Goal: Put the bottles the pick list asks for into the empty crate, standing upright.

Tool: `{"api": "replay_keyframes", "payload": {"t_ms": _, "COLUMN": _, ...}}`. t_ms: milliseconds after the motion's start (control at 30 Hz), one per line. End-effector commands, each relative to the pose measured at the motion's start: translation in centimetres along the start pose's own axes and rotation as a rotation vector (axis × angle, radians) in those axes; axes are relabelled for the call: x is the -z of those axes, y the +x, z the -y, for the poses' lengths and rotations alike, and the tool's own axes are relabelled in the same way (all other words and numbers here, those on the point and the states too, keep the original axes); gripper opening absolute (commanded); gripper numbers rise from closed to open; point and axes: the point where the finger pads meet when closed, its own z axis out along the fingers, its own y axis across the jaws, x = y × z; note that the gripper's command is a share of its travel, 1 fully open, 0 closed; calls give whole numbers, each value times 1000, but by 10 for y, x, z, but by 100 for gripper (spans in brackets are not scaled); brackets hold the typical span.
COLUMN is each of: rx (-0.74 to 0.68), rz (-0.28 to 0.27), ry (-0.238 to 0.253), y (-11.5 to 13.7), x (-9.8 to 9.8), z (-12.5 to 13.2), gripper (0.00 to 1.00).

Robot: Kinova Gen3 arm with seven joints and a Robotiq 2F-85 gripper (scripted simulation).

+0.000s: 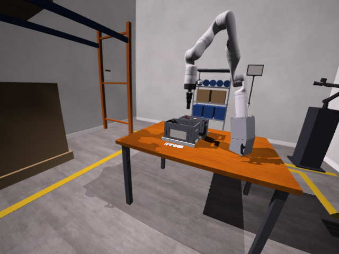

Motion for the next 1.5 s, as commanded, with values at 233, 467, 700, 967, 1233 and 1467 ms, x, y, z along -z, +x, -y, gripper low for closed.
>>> {"api": "replay_keyframes", "payload": {"t_ms": 233, "rx": -195, "rz": 2, "ry": -1, "y": -34, "x": -21, "z": 31, "gripper": 67}}
{"api": "replay_keyframes", "payload": {"t_ms": 467, "rx": -195, "rz": 2, "ry": -1, "y": -50, "x": -32, "z": 46, "gripper": 67}}
{"api": "replay_keyframes", "payload": {"t_ms": 700, "rx": -195, "rz": 2, "ry": -1, "y": -73, "x": -47, "z": 68, "gripper": 67}}
{"api": "replay_keyframes", "payload": {"t_ms": 967, "rx": -195, "rz": 2, "ry": -1, "y": -99, "x": -64, "z": 93, "gripper": 67}}
{"api": "replay_keyframes", "payload": {"t_ms": 1233, "rx": -195, "rz": 2, "ry": 0, "y": -119, "x": -76, "z": 112, "gripper": 67}}
{"api": "replay_keyframes", "payload": {"t_ms": 1467, "rx": -195, "rz": 2, "ry": 0, "y": -142, "x": -91, "z": 134, "gripper": 67}}
